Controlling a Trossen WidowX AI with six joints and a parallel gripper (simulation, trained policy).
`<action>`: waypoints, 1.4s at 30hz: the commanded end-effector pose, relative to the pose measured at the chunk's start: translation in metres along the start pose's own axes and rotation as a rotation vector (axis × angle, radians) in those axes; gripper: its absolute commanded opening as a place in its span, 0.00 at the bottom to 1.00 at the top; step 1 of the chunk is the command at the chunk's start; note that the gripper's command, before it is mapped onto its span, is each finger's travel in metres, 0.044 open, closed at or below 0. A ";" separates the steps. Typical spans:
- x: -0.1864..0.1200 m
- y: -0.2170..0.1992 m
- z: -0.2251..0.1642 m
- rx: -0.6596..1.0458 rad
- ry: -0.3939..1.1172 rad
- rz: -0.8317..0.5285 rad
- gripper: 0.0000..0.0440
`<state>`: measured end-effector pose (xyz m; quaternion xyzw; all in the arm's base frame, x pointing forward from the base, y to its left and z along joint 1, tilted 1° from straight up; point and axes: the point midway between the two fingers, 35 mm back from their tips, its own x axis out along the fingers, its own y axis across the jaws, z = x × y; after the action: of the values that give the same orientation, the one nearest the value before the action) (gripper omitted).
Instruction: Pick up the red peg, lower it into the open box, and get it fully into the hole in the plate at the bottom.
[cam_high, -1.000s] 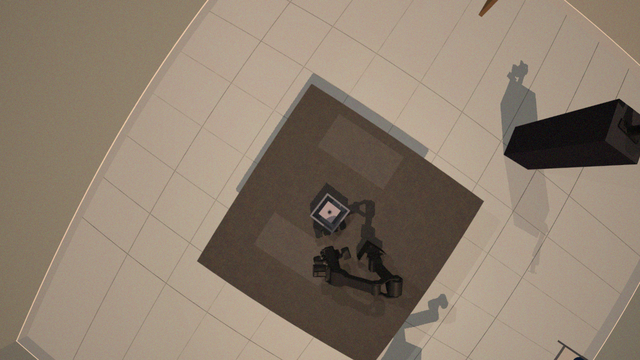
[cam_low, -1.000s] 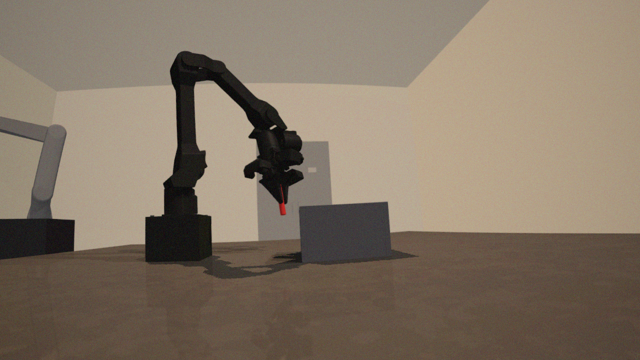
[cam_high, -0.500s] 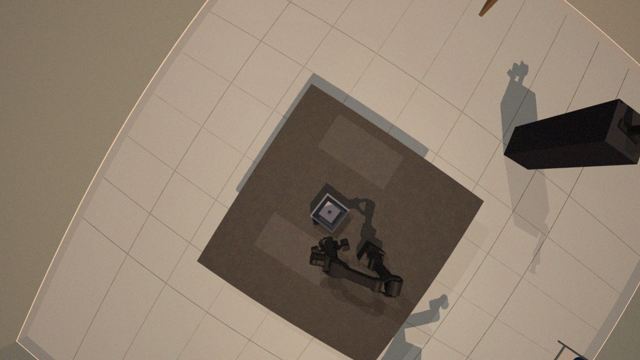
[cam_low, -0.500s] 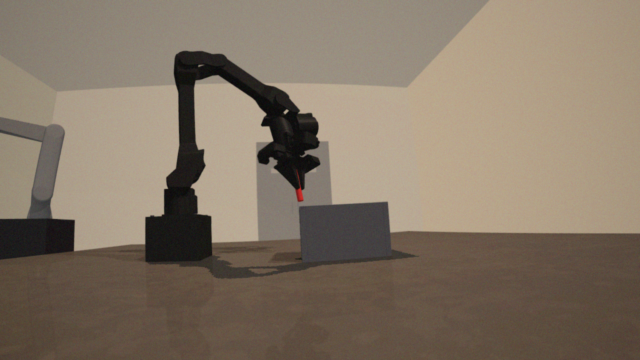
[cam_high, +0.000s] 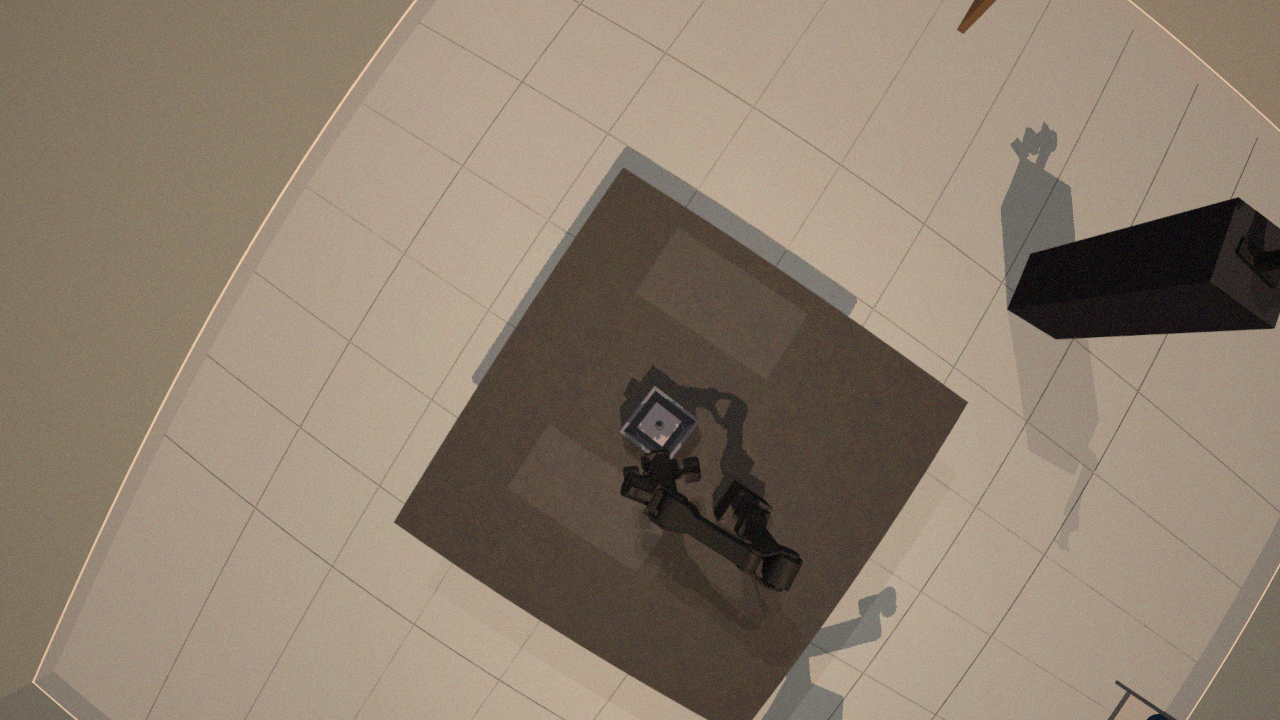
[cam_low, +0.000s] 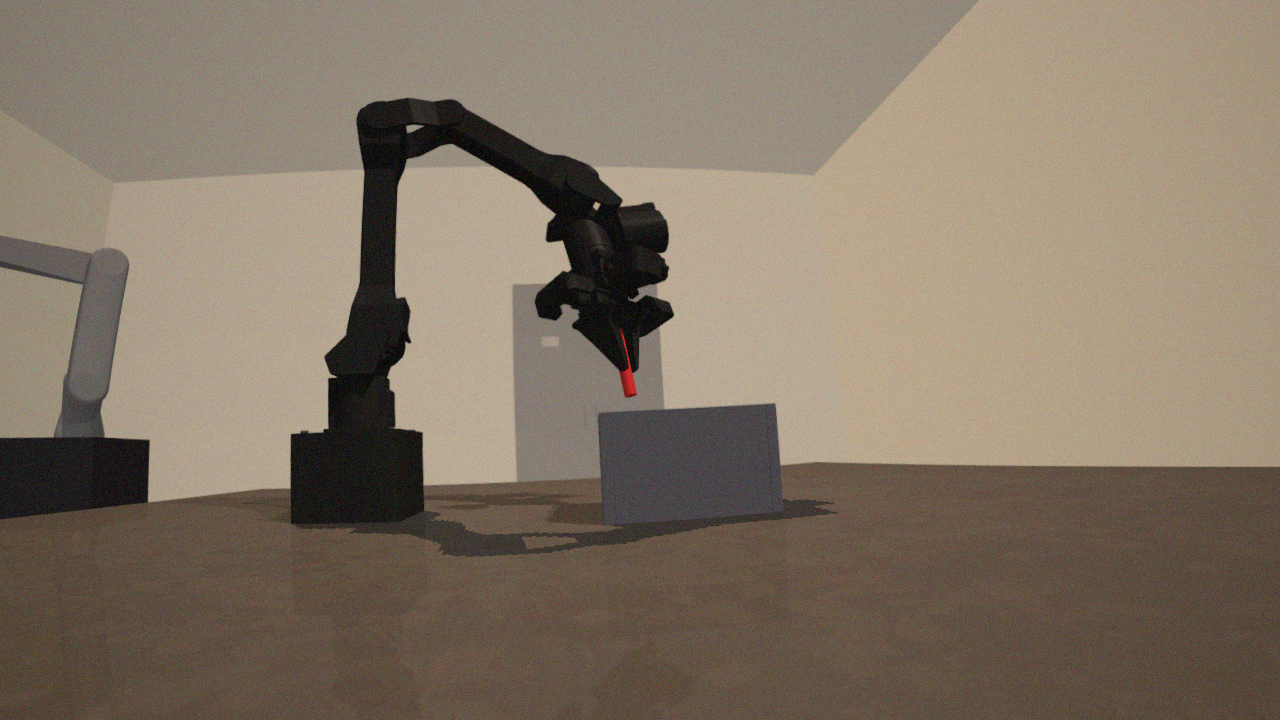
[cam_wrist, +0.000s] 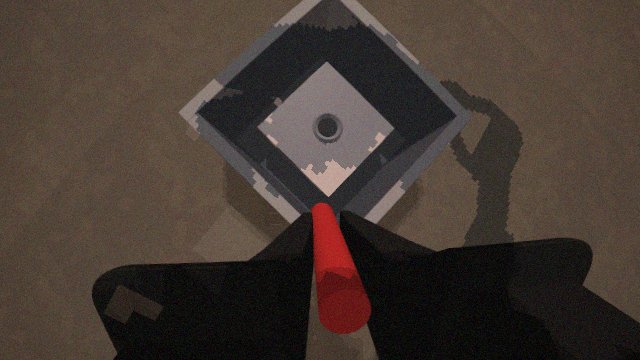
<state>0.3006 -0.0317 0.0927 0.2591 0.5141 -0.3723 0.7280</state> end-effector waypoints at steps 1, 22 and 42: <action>0.005 -0.001 0.012 0.021 -0.002 0.006 0.00; 0.059 -0.010 0.055 0.121 0.045 -0.006 0.00; 0.098 -0.004 0.082 0.030 0.056 -0.051 0.67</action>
<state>0.3549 -0.1171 0.0267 0.2747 0.5374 -0.3912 0.6948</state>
